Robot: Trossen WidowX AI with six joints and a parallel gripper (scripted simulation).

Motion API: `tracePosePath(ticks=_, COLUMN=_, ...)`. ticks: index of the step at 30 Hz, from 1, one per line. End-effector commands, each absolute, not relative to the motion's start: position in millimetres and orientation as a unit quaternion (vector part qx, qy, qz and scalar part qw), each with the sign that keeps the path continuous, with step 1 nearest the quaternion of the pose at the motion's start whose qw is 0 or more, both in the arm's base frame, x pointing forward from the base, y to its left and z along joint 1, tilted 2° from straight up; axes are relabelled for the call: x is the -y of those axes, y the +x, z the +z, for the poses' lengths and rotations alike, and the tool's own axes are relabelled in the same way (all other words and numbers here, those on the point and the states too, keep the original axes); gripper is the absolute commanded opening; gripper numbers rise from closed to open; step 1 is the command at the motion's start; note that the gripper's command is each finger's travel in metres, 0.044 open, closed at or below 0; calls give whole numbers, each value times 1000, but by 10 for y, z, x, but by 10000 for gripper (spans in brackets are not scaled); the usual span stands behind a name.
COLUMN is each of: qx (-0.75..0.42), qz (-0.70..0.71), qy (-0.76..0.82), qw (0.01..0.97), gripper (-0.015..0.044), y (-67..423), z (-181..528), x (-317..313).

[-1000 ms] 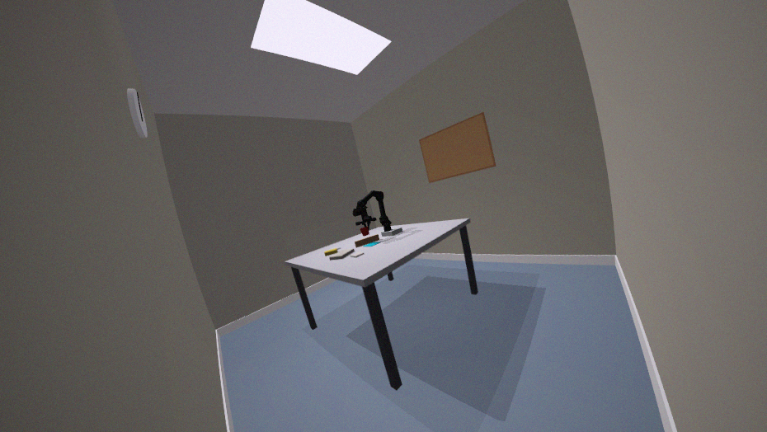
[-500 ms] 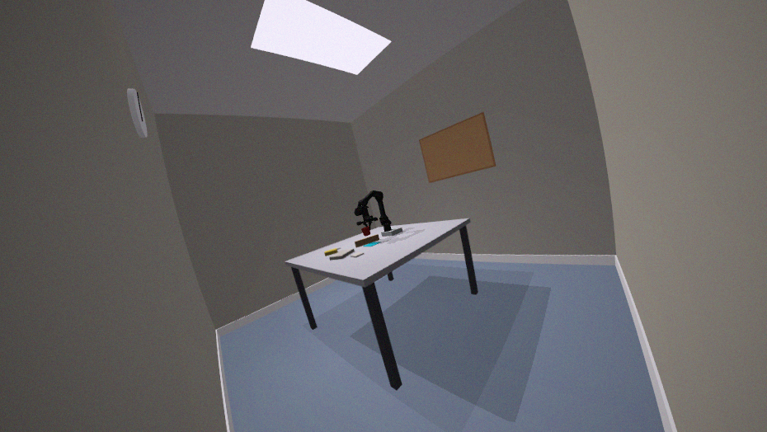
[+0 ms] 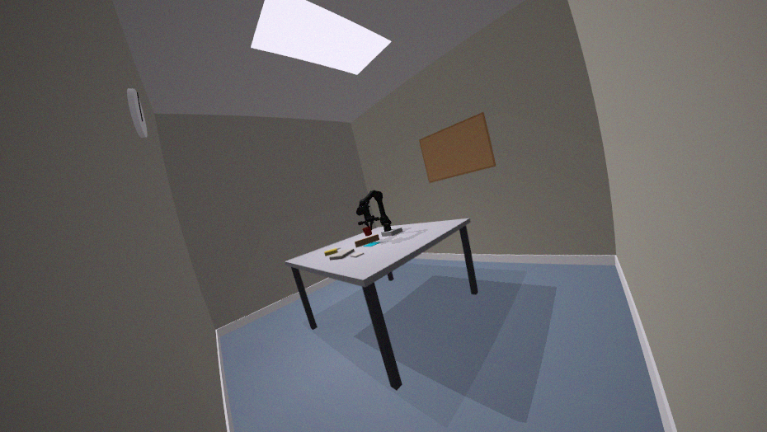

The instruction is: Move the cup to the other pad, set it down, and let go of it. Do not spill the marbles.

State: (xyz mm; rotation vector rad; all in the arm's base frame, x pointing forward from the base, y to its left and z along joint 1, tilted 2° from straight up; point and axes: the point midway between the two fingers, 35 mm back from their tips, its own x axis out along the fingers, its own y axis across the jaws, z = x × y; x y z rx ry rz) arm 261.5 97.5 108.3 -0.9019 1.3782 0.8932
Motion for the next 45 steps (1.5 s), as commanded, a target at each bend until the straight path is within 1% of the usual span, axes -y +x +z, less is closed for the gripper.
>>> tracePosePath(ticks=1, qx=-593, qz=385, qy=-386, qw=593, gripper=0, y=2625, z=1091, x=-1061)
tracePosePath(ticks=6, qx=-592, qz=385, qy=-386, qw=593, gripper=0, y=2634, z=1096, x=-1177)
tracePosePath(ticks=45, qx=-592, qz=385, qy=-385, qw=593, gripper=0, y=2648, z=598, x=-1202)
